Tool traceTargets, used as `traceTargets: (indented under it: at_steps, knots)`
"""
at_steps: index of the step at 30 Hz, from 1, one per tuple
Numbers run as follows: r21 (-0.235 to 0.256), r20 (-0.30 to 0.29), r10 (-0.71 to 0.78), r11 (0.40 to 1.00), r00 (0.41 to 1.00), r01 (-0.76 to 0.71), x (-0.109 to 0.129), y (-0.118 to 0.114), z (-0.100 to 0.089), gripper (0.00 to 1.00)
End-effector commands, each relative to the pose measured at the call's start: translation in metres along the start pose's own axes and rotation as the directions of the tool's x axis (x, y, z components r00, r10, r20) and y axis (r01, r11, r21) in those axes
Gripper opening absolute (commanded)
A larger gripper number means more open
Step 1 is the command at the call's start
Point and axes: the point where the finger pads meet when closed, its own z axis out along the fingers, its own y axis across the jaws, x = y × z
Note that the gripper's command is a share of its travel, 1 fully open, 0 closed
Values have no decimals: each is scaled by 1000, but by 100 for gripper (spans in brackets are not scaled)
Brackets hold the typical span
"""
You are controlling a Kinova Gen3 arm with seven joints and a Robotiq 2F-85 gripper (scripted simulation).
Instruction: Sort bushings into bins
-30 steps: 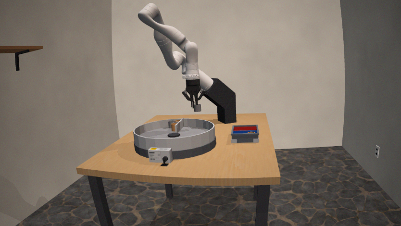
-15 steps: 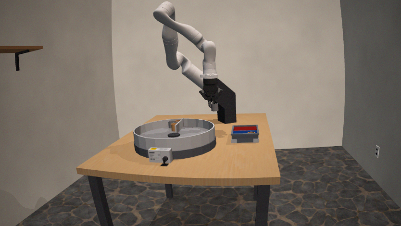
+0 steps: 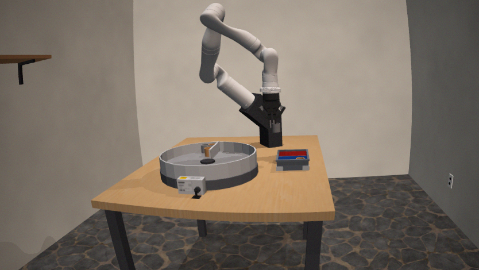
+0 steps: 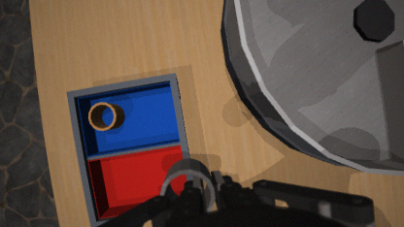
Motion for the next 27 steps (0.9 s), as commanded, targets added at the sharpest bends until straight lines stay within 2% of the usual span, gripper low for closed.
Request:
traceTargets:
  at_steps: [1,3,6,10,12,13,27]
  knots:
    - [-7,4,-12,1000,1000,12,-6,-32,1,0]
    - [-6,4,-12,1000,1000,12,-8,-55,1,0]
    - [-6,4,-12,1000,1000,12,-8,-55,1,0]
    - [-6,3,-12,1000,1000,12,-11,-101,1,0]
    - [-6,3,-12,1000,1000,12,-11,-101,1,0]
    - [-6,3,-12,1000,1000,12,-12,-112,1,0]
    - [-4,1,-11,1000,1000,11,-12,-112,1,0]
